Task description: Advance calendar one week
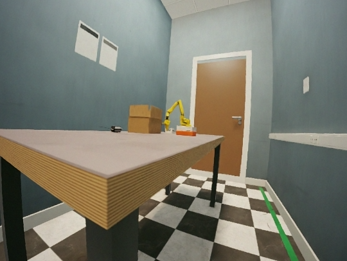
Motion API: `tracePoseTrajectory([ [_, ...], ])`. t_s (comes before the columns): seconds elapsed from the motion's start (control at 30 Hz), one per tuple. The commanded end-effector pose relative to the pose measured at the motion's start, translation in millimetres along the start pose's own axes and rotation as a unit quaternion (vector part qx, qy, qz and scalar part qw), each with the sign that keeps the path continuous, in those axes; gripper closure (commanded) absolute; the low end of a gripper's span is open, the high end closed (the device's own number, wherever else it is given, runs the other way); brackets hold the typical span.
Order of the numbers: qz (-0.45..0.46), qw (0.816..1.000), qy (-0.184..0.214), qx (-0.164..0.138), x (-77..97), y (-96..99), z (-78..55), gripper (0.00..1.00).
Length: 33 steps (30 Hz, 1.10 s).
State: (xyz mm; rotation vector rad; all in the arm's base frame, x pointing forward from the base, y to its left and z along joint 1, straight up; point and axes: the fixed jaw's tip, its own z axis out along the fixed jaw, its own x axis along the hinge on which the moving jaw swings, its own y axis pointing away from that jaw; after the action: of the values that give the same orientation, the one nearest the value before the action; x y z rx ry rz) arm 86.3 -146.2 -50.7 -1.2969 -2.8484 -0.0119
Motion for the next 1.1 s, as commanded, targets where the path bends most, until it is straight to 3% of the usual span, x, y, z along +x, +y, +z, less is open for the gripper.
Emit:
tracePoseTrajectory([
  [0.0, 0.002, 1.000, 0.013, -0.003, 5.5, 2.9, 4.2, 0.94],
  [0.2, 0.002, 1.000, 0.013, -0.003, 5.5, 2.9, 4.2, 0.83],
  [0.6, 0.002, 1.000, 0.013, -0.003, 5.5, 2.9, 4.2, 0.80],
  [1.07, 0.002, 1.000, 0.013, -0.003, 5.5, 2.9, 4.2, 0.69],
])
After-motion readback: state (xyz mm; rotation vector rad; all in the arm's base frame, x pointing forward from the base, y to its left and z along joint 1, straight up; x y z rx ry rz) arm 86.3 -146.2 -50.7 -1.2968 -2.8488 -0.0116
